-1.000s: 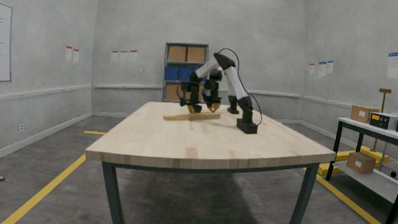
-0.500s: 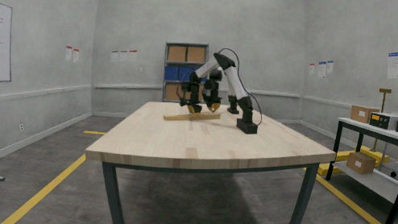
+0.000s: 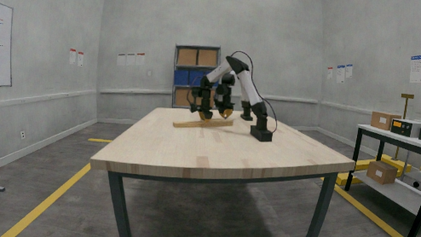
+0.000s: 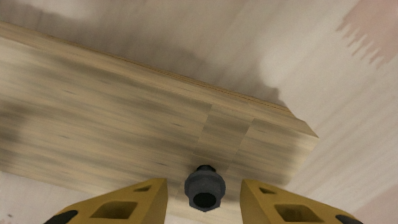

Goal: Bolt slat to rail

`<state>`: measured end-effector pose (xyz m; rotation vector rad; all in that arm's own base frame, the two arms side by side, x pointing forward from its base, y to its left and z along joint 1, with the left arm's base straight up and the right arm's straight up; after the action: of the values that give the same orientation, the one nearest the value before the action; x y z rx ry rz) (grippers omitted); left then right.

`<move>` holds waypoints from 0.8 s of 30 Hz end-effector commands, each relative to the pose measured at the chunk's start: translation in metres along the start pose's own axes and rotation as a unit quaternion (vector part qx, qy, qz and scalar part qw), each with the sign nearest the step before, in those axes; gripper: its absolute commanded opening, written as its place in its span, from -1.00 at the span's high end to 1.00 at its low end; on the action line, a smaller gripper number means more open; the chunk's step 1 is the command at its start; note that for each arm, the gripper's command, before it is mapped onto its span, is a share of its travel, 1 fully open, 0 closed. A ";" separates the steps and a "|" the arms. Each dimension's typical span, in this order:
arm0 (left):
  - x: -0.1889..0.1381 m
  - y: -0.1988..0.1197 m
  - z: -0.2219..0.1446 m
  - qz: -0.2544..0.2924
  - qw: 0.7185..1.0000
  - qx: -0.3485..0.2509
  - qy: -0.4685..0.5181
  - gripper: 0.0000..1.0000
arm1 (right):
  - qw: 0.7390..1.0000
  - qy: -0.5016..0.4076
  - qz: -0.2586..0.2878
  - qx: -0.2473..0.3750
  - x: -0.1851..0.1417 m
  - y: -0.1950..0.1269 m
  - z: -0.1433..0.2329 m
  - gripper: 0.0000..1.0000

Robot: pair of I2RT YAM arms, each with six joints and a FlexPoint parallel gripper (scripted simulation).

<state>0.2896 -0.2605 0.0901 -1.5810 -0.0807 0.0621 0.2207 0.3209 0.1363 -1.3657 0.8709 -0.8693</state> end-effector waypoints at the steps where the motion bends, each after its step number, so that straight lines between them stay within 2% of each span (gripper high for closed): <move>1: 0.001 -0.005 -0.002 -0.007 1.000 -0.007 0.000 -0.35 | 1.000 -0.001 0.004 0.008 -0.002 -0.005 0.001 0.28; 24: 0.001 -0.005 -0.002 -0.007 1.000 -0.007 0.000 -0.35 | 1.000 -0.001 0.004 0.008 -0.002 -0.005 0.001 0.28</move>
<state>0.2896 -0.2605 0.0901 -1.5810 -0.0807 0.0621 0.2207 0.3209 0.1363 -1.3657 0.8709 -0.8694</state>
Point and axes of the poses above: on each arm, the point where the finger pads meet when closed, its own y axis out along the fingers, its own z axis across the jaws, x = y × z, the point moved 9 cm from there along -y, back along the fingers, and after that the axes turned 10 degrees about y, right-handed, at the moved point
